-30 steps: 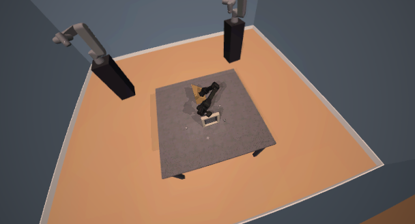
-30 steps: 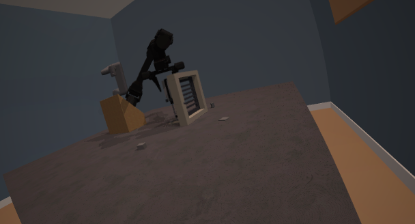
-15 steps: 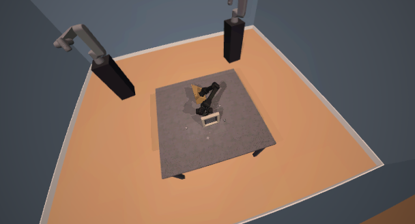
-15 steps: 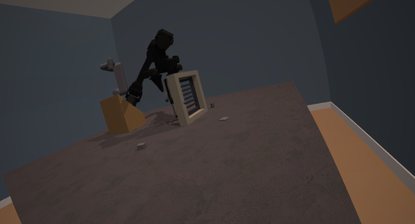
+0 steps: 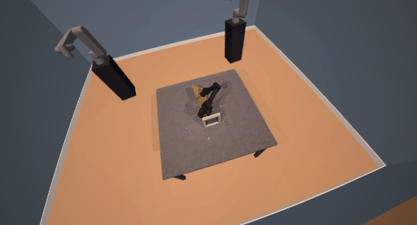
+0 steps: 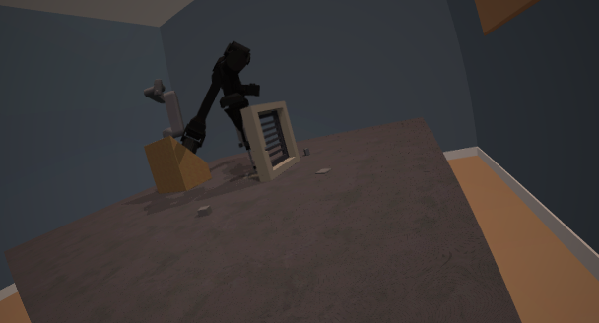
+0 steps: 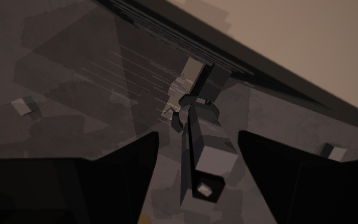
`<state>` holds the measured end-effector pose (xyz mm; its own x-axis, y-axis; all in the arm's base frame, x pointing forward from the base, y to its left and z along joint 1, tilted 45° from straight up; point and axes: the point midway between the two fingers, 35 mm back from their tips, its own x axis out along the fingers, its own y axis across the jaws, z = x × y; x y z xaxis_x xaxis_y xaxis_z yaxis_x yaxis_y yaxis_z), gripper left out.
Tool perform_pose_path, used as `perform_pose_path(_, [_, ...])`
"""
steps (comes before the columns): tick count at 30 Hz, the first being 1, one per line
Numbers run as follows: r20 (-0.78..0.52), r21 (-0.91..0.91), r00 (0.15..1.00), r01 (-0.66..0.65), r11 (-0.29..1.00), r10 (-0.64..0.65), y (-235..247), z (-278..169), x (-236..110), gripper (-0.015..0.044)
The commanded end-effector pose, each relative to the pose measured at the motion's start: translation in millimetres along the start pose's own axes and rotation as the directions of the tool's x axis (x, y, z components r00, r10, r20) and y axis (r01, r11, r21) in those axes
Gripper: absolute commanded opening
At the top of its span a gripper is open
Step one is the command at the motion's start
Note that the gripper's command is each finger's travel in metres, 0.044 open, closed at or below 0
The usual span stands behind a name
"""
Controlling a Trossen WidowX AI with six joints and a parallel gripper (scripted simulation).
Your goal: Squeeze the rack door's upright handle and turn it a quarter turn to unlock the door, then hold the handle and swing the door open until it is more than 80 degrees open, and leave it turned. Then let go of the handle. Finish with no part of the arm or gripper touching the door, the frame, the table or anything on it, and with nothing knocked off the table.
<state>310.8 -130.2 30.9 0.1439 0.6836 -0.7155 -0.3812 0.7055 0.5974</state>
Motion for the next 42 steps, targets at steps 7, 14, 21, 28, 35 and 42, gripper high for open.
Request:
perform_pose_path(7, [0.004,-0.468,1.0,0.001,0.883,0.001,-0.1,0.7,0.1,0.0283])
perform_pose_path(14, [0.004,-0.741,1.0,0.003,0.672,0.001,-0.1,0.7,0.1,0.0283])
perform_pose_path(21, [0.004,-0.925,1.0,0.004,0.38,0.001,-0.1,0.7,0.1,0.0283])
perform_pose_path(28, [0.004,-0.95,1.0,0.004,0.311,0.001,-0.1,0.7,0.1,0.0283])
perform_pose_path(35, [0.004,-0.95,1.0,0.004,0.311,0.001,-0.1,0.7,0.1,0.0263])
perform_pose_path(42, [0.004,-0.95,1.0,0.004,0.311,0.001,-0.1,0.7,0.1,0.0216])
